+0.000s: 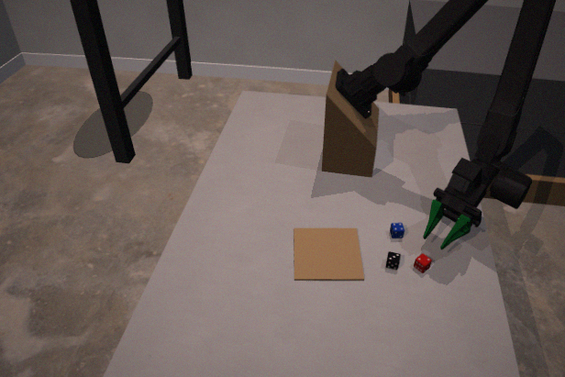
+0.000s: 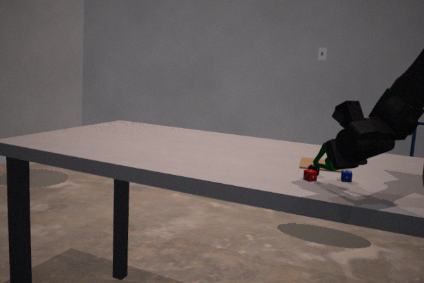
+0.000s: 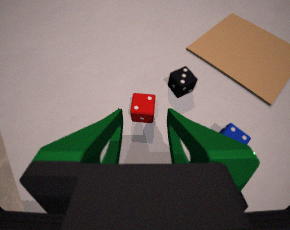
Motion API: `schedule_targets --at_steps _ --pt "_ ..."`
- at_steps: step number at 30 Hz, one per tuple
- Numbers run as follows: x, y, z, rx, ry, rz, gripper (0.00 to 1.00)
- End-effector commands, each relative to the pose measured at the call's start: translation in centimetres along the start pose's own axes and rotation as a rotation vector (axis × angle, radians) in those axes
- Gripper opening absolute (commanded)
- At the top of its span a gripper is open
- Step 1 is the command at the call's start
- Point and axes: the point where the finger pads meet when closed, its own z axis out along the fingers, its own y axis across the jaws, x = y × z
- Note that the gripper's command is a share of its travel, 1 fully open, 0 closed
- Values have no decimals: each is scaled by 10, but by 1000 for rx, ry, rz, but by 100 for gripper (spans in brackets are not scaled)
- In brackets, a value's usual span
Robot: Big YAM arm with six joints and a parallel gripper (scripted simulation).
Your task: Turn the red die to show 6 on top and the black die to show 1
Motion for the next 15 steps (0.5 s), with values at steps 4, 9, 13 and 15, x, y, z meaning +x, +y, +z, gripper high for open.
schedule_targets --at_steps 4,9,13,15 --pt "-30 3 -12 -4 -17 4 40" --pt "-45 5 -21 -7 -17 5 40" --pt "-49 8 -23 -11 -18 8 40" --pt "-39 1 -18 10 -7 -17 40"
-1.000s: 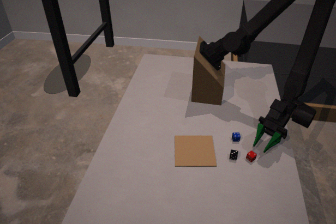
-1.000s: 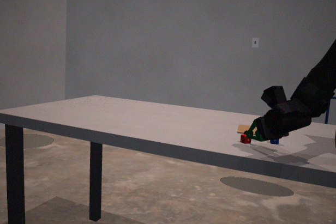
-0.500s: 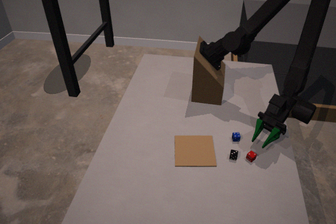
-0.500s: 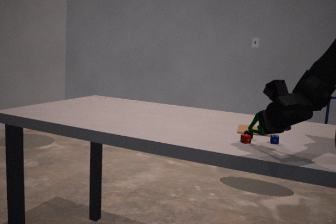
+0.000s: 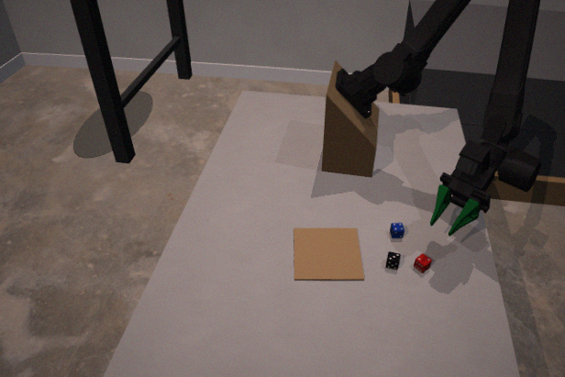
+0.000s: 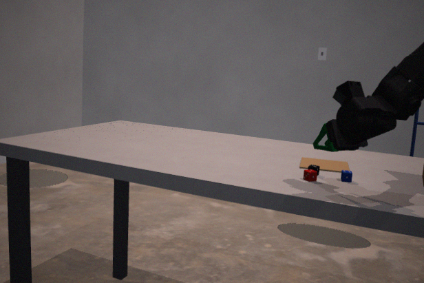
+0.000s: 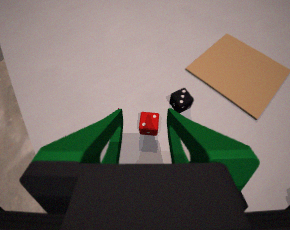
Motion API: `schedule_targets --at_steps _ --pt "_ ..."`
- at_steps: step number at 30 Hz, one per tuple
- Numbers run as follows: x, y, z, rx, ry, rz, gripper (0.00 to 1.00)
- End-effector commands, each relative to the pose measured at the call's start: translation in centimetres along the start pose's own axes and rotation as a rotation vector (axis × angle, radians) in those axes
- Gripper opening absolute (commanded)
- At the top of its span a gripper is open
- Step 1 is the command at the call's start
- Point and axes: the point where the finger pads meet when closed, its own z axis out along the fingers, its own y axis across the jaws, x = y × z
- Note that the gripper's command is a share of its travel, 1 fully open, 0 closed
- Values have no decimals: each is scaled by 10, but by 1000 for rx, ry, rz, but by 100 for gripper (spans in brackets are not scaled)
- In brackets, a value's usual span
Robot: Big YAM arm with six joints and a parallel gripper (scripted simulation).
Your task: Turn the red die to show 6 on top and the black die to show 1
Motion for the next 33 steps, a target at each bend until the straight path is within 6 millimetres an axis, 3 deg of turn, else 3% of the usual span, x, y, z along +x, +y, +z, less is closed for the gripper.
schedule_targets --at_steps 1,8,13,14,18,20,25,30,31,32,33 --pt "-4 -4 3 22 -3 -24 40" --pt "-15 7 0 -6 77 -3 40" --pt "-29 17 3 -24 305 -3 40" --pt "-28 10 12 1 372 -8 40" --pt "-42 13 16 -16 632 0 40" --pt "-42 13 16 -16 632 0 40" --pt "-57 12 26 -20 943 4 40" --pt "-62 11 29 -23 1050 7 40" --pt "-49 16 25 -24 1075 -21 40" --pt "-49 16 25 -24 1075 -21 40" --pt "-54 23 17 -49 1059 -33 100"
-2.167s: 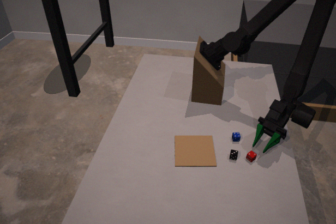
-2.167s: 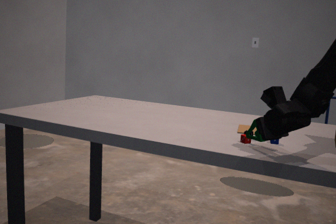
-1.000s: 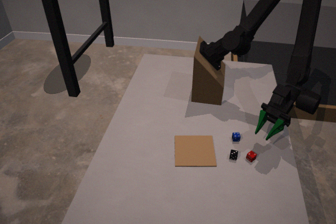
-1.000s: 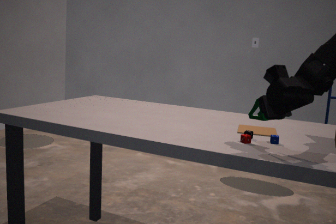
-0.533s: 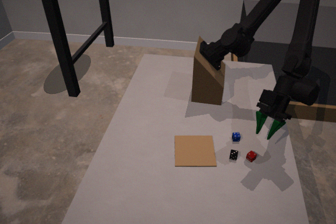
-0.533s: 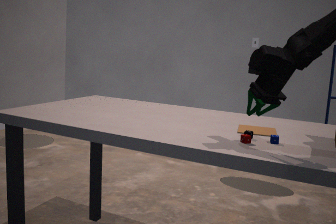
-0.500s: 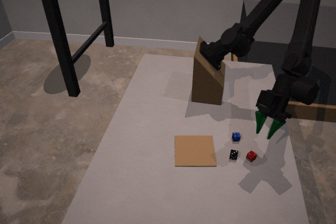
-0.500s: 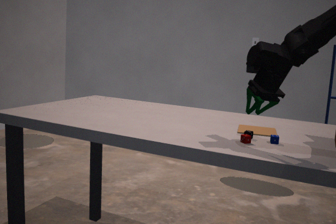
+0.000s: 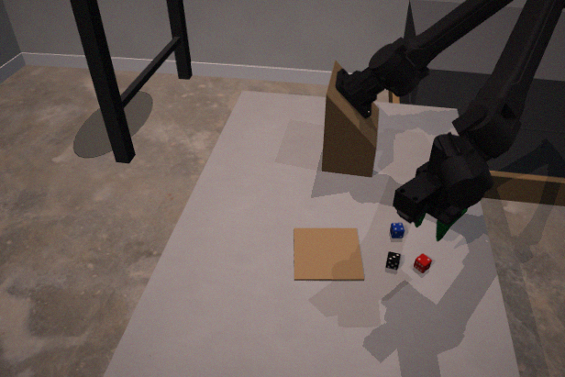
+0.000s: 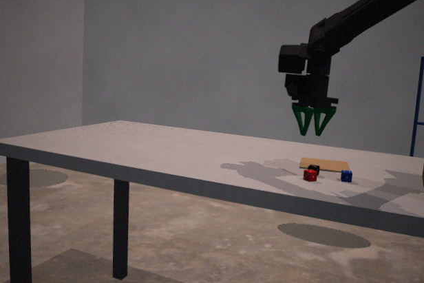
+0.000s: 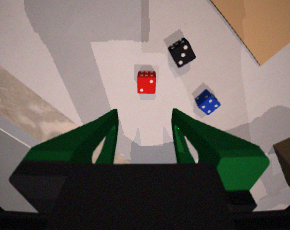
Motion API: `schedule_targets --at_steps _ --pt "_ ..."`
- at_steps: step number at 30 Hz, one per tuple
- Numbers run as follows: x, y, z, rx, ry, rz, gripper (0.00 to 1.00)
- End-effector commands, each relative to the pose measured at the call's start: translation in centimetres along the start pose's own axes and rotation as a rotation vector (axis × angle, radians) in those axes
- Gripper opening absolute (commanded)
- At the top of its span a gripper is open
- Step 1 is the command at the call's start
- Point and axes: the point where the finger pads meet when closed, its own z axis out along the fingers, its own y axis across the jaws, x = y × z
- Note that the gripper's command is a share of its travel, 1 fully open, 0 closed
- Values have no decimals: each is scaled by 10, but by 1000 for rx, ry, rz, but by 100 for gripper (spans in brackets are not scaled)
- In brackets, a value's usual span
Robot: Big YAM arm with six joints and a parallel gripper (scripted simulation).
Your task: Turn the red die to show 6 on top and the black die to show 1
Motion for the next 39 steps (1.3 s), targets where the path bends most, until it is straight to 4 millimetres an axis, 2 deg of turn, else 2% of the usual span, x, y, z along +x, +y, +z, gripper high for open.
schedule_targets --at_steps 1,4,6,11,13,16,21,22,26,28,29,39 --pt "9 28 -17 -15 -8 -147 100" --pt "5 27 -22 -21 -18 -136 100" --pt "-6 18 -20 -15 -16 -104 100" --pt "-3 14 -18 -12 -13 -104 100" --pt "8 5 5 15 12 -151 100" --pt "12 2 24 25 16 -253 100" --pt "14 1 31 27 18 -290 100" --pt "2 24 7 -19 -37 -314 40" --pt "3 24 7 -21 -35 -314 40" --pt "-1 13 16 -1 -15 -285 40" --pt "4 9 21 8 -3 -284 40" --pt "8 13 17 0 -10 -298 40"
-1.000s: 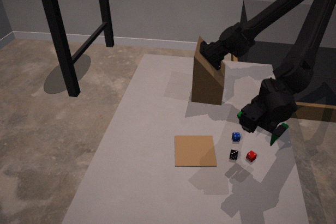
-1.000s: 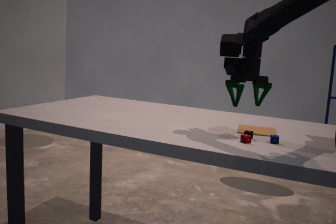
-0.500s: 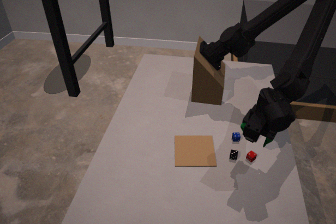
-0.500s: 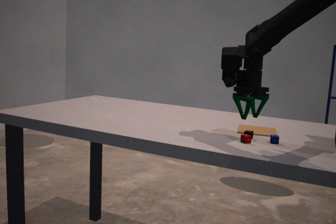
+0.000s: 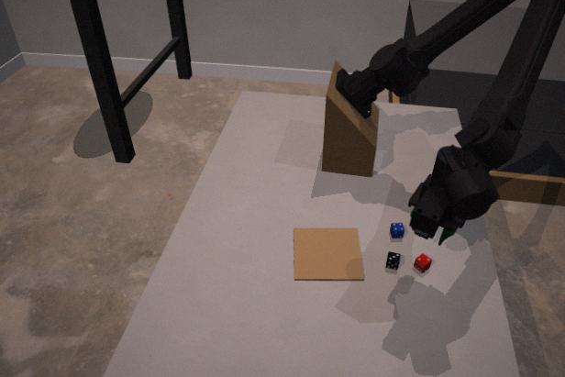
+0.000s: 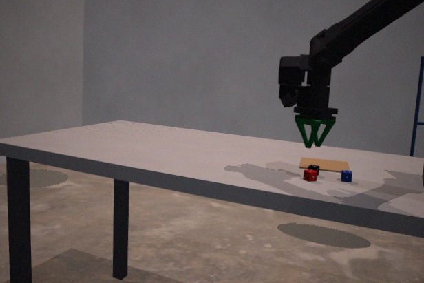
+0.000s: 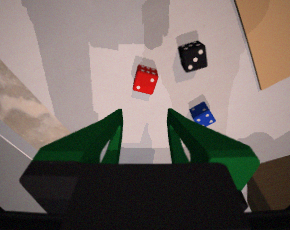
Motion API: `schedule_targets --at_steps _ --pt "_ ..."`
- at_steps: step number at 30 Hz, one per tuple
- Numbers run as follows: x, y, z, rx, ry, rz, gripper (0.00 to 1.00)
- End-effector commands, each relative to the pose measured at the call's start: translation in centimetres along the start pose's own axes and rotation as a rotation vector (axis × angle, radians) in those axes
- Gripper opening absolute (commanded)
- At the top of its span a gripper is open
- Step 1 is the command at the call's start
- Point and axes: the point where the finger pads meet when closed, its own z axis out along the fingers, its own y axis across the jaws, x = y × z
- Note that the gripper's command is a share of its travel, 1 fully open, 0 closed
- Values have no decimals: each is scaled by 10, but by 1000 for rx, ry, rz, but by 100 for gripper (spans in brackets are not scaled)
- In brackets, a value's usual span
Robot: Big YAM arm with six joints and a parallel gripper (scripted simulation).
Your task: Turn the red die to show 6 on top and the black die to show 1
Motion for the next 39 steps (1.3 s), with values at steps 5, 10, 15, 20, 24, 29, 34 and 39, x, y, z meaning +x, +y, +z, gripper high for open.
schedule_targets --at_steps 5,10,15,20,24,29,34,39 --pt "-10 11 -11 -23 -32 -35 40" --pt "-10 11 -11 -23 -32 -35 40" --pt "-10 11 -11 -22 -32 -35 40" --pt "-9 10 -10 -22 -32 -36 40" --pt "-6 9 -4 -15 -21 -29 40" --pt "-2 2 6 -1 -7 -5 40" --pt "-7 14 0 -17 -27 -26 40" --pt "-1 1 16 2 -2 -4 40"
